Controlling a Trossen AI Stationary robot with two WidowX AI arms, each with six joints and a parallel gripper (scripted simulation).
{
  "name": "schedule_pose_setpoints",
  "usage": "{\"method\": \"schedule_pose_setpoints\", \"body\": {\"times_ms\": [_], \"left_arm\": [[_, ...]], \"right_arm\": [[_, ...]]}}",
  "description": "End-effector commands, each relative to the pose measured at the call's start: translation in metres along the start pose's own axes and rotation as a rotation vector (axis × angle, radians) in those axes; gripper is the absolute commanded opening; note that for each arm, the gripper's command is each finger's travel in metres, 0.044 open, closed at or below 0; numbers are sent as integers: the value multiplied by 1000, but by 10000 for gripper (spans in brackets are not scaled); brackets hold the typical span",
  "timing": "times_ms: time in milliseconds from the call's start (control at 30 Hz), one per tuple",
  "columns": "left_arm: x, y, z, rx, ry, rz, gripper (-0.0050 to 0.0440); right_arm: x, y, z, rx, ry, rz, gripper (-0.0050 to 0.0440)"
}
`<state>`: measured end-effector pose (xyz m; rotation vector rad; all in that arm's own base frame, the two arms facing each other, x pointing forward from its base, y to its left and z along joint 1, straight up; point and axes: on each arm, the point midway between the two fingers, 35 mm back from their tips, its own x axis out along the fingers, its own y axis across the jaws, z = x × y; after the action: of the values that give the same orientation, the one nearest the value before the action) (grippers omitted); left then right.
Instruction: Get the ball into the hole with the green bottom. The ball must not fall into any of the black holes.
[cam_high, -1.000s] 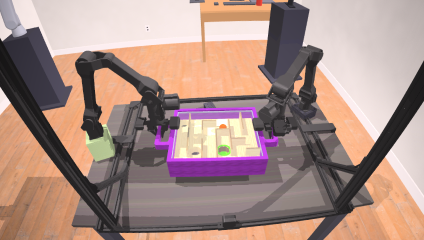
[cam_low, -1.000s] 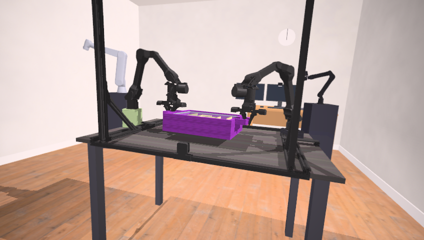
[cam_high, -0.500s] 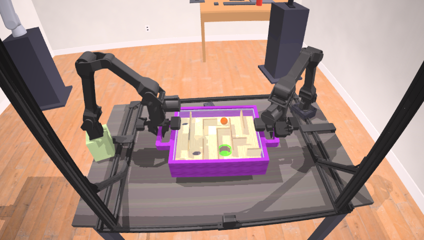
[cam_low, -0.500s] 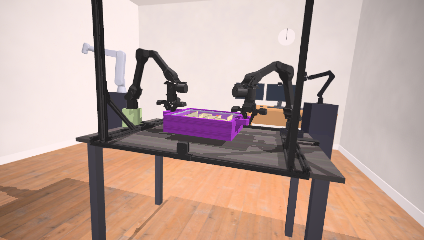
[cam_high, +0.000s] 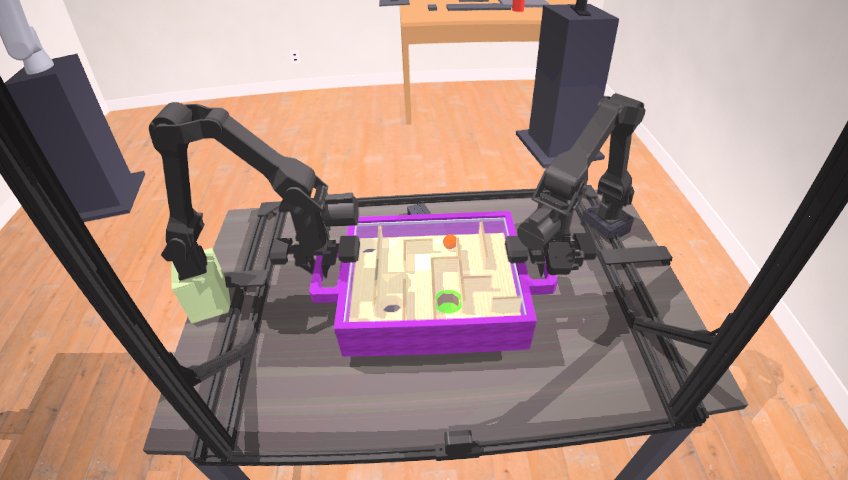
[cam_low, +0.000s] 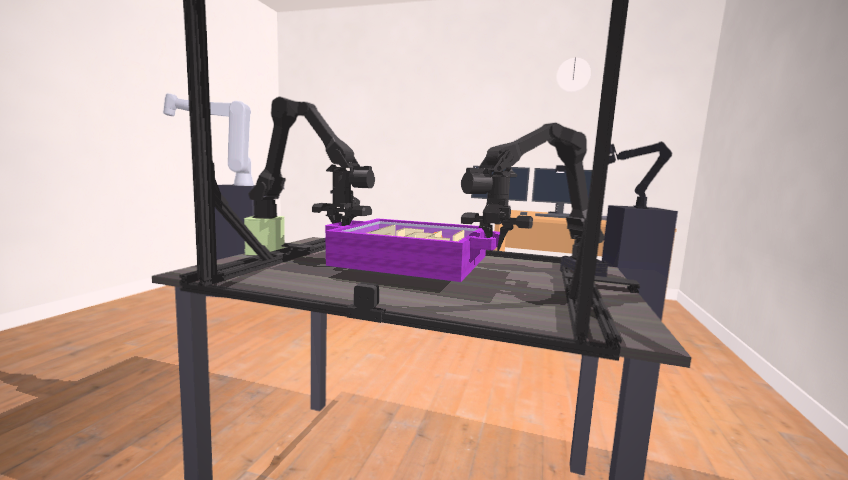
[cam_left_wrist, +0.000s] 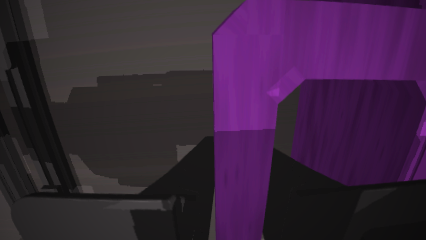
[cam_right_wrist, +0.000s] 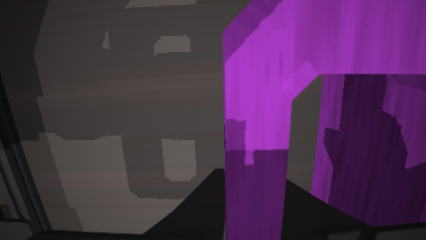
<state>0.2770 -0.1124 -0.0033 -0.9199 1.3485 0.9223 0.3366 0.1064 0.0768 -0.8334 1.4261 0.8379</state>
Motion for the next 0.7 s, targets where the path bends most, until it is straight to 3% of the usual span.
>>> {"method": "schedule_pose_setpoints", "body": {"times_ms": [0,667], "left_arm": [[-6,-2,2,1,16,10,20],[-3,-2,3,1,56,2,20]], "right_arm": [[3,2,-2,0,-17,-15,20],[0,2,-4,0,-57,-7,20]]}}
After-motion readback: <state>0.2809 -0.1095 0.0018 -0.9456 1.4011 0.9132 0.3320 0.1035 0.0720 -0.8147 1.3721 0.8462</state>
